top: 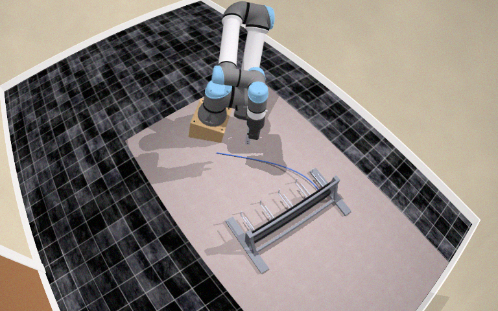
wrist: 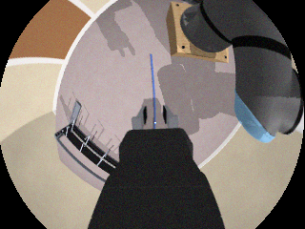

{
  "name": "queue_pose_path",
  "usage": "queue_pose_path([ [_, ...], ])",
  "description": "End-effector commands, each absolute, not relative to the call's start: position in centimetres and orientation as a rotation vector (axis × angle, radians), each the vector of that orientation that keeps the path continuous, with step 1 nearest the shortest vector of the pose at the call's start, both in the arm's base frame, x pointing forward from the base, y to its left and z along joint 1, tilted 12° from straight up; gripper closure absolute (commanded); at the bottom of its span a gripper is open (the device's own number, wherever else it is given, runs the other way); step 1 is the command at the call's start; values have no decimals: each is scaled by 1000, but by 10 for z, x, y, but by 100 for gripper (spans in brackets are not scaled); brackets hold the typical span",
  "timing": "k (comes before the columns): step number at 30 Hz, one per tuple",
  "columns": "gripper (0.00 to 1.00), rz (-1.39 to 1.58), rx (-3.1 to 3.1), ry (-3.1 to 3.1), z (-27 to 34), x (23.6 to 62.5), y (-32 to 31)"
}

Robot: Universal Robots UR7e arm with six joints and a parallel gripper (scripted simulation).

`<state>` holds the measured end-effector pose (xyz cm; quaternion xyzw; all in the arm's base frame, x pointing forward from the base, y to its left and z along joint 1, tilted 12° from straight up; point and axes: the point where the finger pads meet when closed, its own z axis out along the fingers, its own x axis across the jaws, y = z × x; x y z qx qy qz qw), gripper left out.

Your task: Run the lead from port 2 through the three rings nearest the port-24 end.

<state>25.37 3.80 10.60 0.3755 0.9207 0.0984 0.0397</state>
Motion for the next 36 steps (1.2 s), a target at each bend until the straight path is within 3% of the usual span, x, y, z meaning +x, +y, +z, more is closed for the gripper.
queue_pose_path([
  [1, 33, 301, 1150, 2821, 106, 254, 38],
  [36, 33, 301, 1151, 2821, 30, 265, 50],
])
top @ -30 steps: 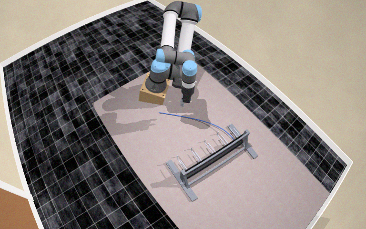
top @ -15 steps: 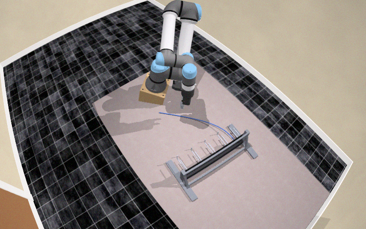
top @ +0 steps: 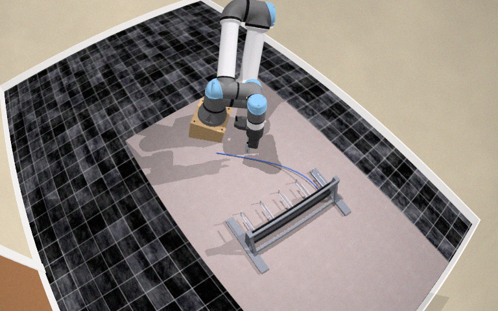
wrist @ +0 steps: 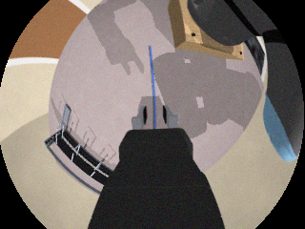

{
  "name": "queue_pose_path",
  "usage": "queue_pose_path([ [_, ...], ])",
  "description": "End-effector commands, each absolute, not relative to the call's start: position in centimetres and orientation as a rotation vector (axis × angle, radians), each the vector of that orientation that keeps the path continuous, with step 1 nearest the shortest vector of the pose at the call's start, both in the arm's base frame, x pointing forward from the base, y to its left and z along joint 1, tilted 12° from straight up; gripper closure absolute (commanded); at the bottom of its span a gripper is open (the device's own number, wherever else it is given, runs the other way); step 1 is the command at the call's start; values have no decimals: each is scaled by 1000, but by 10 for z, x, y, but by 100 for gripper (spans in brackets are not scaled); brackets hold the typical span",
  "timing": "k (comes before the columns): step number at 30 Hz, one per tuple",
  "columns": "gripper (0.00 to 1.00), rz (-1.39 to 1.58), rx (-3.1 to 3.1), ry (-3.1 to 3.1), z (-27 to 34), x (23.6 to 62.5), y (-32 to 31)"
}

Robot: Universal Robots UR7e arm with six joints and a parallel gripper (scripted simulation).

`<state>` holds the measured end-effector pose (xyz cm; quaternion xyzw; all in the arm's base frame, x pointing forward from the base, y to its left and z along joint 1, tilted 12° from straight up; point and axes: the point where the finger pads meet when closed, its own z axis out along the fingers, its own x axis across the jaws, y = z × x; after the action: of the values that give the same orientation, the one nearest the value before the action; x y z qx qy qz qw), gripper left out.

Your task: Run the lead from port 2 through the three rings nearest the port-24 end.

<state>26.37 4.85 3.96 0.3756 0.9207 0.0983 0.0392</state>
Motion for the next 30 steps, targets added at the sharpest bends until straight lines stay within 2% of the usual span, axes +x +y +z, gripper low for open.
queue_pose_path([
  [1, 33, 301, 1151, 2821, 27, 266, 50],
  [30, 33, 301, 1151, 2821, -25, 274, 59],
])
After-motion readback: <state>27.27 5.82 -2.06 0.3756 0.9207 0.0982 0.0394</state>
